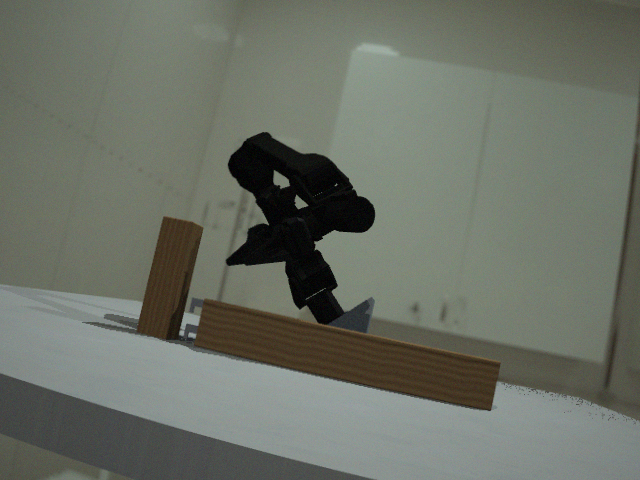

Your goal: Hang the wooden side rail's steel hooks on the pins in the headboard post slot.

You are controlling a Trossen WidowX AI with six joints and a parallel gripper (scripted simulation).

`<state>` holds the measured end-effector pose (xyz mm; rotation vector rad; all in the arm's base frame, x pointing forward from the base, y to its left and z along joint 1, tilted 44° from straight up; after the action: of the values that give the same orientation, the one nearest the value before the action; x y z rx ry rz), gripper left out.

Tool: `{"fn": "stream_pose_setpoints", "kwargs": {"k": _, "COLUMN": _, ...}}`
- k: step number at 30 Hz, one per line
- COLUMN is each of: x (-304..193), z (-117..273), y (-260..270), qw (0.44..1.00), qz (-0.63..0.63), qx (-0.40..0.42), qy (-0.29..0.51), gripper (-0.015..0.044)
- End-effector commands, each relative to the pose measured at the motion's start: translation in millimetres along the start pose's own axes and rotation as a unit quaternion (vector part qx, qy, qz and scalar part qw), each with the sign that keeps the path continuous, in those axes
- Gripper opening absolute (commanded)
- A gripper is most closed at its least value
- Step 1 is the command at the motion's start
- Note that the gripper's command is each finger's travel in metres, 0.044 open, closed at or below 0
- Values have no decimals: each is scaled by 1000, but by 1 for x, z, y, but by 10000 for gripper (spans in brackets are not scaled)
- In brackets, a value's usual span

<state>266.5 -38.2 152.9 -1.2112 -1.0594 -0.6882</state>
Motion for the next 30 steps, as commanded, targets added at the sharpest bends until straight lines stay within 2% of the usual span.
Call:
{"fn": "stream_pose_setpoints", "kwargs": {"k": 1, "x": 0, "z": 0, "y": 0, "qw": 1000, "qz": -3, "qx": 0, "qy": -2, "gripper": 440}}
{"fn": "stream_pose_setpoints", "kwargs": {"k": 8, "x": 0, "z": 0, "y": 0, "qw": 1000, "qz": 2, "qx": -1, "qy": -1, "gripper": 440}}
{"fn": "stream_pose_setpoints", "kwargs": {"k": 16, "x": 3, "z": -3, "y": 7, "qw": 981, "qz": 185, "qx": -21, "qy": 61, "gripper": 440}}
{"fn": "stream_pose_setpoints", "kwargs": {"k": 23, "x": 7, "z": -5, "y": 14, "qw": 928, "qz": 350, "qx": -8, "qy": 125, "gripper": 440}}
{"fn": "stream_pose_setpoints", "kwargs": {"k": 30, "x": 11, "z": -6, "y": 22, "qw": 845, "qz": 501, "qx": 35, "qy": 181, "gripper": 440}}
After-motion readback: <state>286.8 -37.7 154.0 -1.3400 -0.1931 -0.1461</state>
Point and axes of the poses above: the point midway between the two fingers, 35 mm back from their tips, its own z axis back along the fingers, its own y axis across the jaws, x = y × z, the point moved 4 cm from there along z, back along the fingers, and after that the axes turned 4 degrees about z, right-handed, at the moved point
